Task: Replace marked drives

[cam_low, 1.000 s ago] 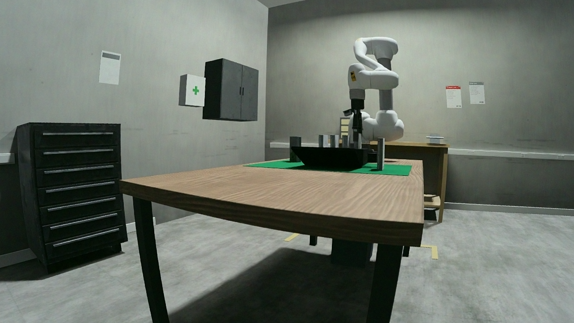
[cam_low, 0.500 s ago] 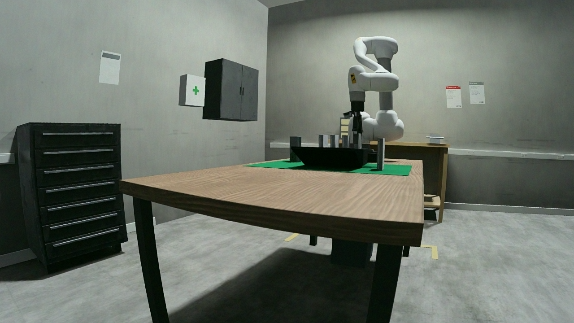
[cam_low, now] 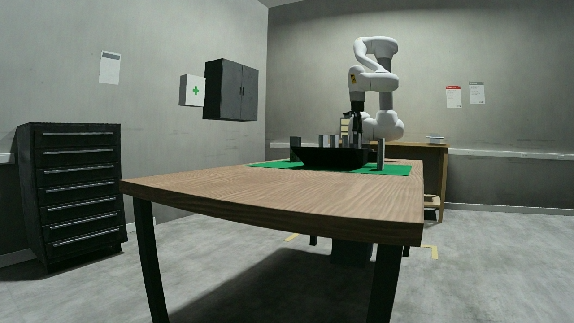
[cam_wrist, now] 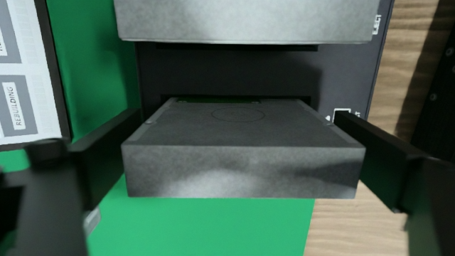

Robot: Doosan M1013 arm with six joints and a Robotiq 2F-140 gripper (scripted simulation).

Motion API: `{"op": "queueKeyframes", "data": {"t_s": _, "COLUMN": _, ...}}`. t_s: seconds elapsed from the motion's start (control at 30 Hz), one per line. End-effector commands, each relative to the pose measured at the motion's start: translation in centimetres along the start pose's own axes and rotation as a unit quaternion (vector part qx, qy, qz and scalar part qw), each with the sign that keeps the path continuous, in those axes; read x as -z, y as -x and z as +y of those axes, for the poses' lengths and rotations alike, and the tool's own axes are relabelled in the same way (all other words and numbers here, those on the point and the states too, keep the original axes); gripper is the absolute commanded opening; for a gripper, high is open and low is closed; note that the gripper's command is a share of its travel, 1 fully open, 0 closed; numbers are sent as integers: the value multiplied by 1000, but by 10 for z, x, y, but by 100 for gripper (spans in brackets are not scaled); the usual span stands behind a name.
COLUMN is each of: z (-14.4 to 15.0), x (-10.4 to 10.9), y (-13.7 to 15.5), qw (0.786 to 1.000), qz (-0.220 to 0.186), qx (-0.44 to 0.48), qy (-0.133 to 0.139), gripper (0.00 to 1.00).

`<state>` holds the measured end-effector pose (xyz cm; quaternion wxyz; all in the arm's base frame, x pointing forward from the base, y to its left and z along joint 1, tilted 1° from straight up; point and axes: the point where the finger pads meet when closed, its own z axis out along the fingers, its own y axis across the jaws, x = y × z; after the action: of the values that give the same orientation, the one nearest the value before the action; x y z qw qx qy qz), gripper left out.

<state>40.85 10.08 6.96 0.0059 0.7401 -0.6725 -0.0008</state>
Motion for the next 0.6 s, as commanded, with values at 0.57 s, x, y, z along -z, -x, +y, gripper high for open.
{"op": "queueKeyframes", "data": {"t_s": 0.57, "z": 0, "x": 2, "y": 0, "qw": 1000, "qz": 0, "qx": 0, "qy": 0, "gripper": 72}}
